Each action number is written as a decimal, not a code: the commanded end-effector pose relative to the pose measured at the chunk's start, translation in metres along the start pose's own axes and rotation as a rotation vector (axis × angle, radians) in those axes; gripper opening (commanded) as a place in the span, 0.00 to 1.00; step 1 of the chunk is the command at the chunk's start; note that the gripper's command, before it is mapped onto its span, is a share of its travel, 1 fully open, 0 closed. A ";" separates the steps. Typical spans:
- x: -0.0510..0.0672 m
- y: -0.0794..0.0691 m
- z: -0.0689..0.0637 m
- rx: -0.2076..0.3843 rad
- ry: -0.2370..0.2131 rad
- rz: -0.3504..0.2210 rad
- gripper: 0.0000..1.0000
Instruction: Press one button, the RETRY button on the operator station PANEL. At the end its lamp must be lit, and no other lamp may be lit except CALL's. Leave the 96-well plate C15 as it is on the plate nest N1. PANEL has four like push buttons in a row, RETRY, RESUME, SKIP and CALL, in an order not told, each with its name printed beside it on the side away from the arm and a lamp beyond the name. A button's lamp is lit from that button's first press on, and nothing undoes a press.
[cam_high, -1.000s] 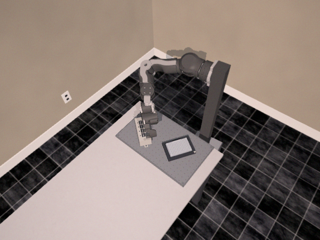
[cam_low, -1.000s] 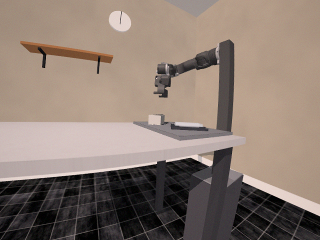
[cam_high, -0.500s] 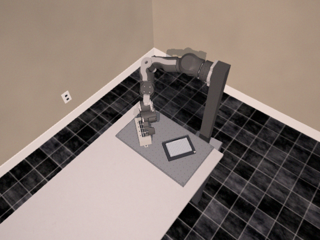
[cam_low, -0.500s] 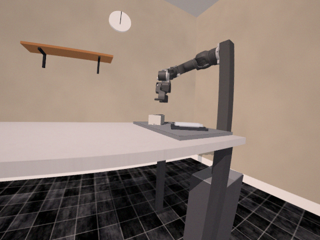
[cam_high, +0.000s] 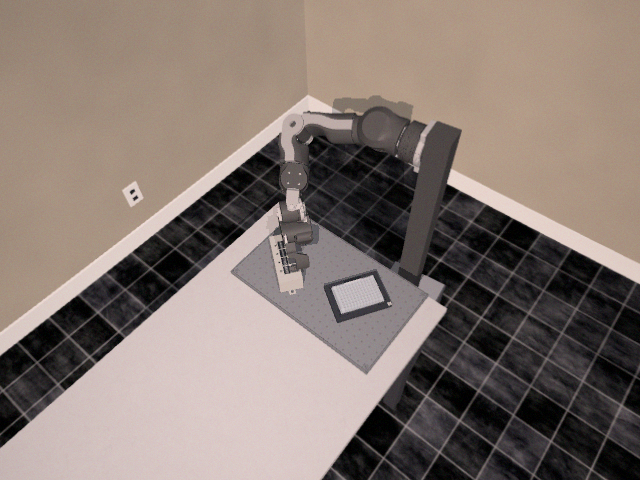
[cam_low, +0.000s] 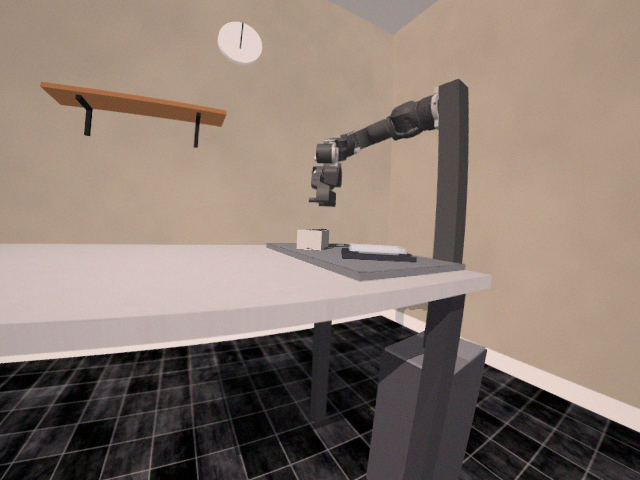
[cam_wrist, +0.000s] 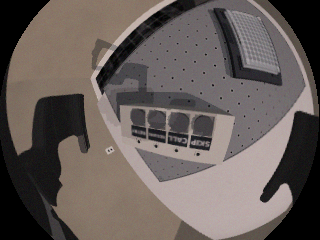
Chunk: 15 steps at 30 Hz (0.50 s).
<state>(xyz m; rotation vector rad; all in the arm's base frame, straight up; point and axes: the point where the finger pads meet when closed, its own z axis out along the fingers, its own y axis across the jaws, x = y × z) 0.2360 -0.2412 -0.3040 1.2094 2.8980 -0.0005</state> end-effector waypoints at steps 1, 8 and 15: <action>0.000 0.001 0.000 -0.008 0.000 -0.004 1.00; 0.000 0.001 0.000 -0.008 0.000 -0.004 1.00; 0.000 0.007 -0.004 -0.008 0.000 -0.004 1.00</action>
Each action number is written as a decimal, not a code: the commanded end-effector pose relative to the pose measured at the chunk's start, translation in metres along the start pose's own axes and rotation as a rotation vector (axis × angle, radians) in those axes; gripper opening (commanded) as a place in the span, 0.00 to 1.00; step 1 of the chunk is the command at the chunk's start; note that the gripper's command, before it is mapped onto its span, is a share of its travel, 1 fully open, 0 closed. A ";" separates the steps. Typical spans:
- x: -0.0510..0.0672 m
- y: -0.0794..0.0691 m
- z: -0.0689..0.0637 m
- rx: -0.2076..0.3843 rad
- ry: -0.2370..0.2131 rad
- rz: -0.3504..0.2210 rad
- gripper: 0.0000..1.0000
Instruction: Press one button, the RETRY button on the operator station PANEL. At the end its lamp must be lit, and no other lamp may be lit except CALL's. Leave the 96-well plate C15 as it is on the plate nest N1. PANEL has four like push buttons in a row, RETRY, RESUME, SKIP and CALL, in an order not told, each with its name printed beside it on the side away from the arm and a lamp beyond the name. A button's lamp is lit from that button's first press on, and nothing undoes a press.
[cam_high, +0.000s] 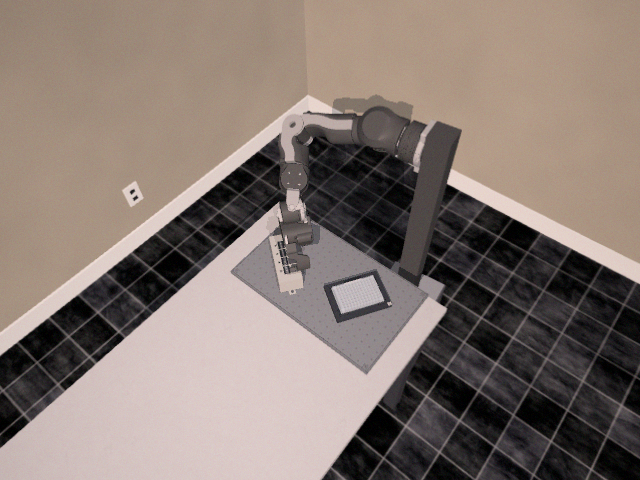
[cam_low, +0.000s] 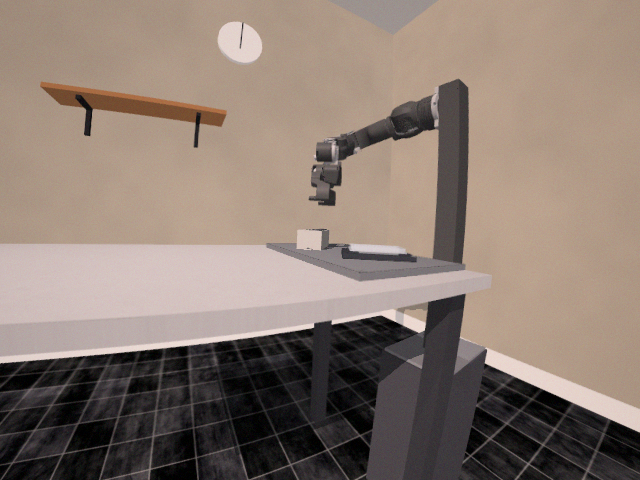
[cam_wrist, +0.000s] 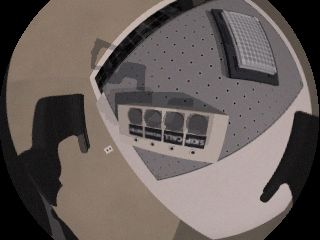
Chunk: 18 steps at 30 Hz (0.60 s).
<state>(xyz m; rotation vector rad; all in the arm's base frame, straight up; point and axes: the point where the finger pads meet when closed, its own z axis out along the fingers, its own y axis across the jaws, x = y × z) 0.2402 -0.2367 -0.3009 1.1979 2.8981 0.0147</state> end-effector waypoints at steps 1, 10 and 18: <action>0.000 0.001 -0.001 0.002 0.000 0.003 1.00; 0.000 0.001 -0.001 0.002 0.000 0.003 1.00; 0.000 0.003 -0.004 0.002 0.000 0.003 1.00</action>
